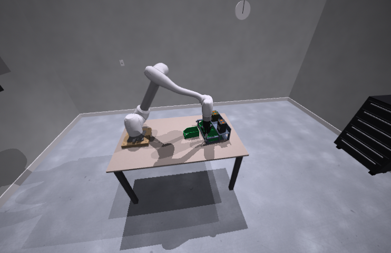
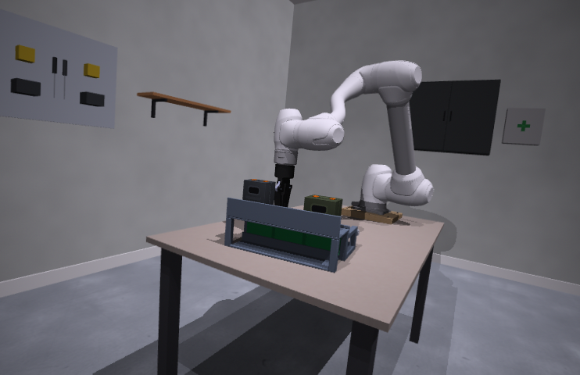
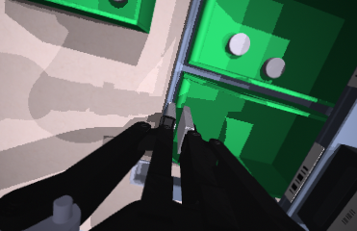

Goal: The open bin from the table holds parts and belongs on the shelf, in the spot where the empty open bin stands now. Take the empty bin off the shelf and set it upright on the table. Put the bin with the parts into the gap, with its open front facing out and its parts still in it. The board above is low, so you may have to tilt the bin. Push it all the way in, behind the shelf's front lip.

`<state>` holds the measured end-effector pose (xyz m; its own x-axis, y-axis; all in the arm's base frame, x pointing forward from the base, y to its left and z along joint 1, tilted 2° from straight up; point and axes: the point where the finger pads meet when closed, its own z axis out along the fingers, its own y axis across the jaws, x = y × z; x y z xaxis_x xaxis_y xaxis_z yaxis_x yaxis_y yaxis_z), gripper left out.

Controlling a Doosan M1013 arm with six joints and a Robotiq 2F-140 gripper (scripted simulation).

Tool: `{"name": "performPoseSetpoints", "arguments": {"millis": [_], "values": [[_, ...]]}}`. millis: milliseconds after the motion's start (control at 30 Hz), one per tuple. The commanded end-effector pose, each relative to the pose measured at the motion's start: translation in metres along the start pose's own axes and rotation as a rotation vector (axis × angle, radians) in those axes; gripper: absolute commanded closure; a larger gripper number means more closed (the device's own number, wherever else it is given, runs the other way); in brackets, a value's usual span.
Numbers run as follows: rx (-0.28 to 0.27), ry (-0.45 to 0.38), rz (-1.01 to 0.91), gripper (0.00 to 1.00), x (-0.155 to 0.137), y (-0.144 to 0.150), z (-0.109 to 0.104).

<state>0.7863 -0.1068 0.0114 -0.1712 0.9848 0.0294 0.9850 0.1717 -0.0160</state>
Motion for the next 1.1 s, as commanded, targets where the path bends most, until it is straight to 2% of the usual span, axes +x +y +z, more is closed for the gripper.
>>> {"name": "performPoseSetpoints", "arguments": {"millis": [0, 467, 1067], "values": [[0.000, 0.000, 0.000, 0.90, 0.000, 0.000, 0.000], [0.000, 0.000, 0.000, 0.90, 0.000, 0.000, -0.004], [0.000, 0.000, 0.000, 0.90, 0.000, 0.000, -0.022]]}}
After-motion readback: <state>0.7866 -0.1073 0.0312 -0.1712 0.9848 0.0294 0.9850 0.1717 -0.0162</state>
